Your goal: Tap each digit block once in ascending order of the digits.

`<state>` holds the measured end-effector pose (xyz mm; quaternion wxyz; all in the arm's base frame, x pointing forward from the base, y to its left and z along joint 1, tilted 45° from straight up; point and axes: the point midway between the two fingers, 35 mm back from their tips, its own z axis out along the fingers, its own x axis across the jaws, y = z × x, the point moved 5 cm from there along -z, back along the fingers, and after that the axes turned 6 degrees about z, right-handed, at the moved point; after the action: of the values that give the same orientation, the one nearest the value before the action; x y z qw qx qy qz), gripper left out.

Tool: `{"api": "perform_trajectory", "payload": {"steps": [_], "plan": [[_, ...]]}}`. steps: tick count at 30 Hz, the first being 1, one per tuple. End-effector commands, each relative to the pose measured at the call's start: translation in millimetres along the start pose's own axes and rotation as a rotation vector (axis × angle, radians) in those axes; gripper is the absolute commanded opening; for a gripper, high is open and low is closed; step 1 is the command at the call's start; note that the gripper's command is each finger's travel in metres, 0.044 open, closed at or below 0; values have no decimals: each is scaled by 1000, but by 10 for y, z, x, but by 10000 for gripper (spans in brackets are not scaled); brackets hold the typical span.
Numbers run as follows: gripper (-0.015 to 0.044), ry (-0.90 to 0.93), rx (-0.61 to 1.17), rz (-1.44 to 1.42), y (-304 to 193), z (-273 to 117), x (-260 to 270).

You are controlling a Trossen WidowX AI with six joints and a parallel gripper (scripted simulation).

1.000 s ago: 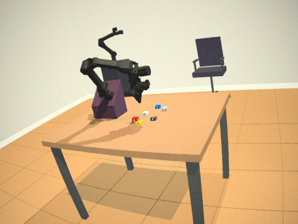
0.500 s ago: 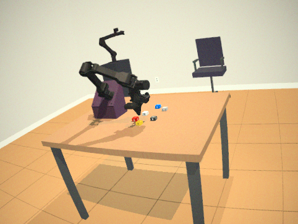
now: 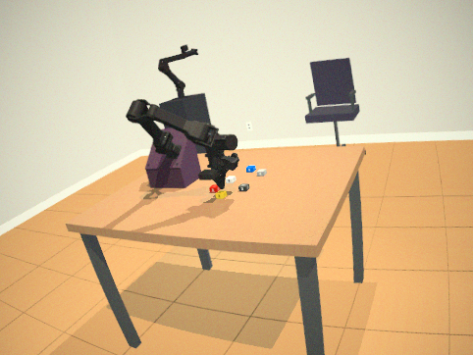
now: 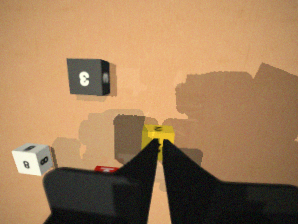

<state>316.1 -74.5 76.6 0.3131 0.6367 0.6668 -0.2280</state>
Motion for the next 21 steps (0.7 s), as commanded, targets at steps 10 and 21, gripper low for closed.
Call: {"api": "perform_trajectory", "payload": {"steps": [10, 21], "plan": [[20, 2, 9, -10, -37, 191, 17], [20, 4, 9, -9, -32, -109, 17]]}}
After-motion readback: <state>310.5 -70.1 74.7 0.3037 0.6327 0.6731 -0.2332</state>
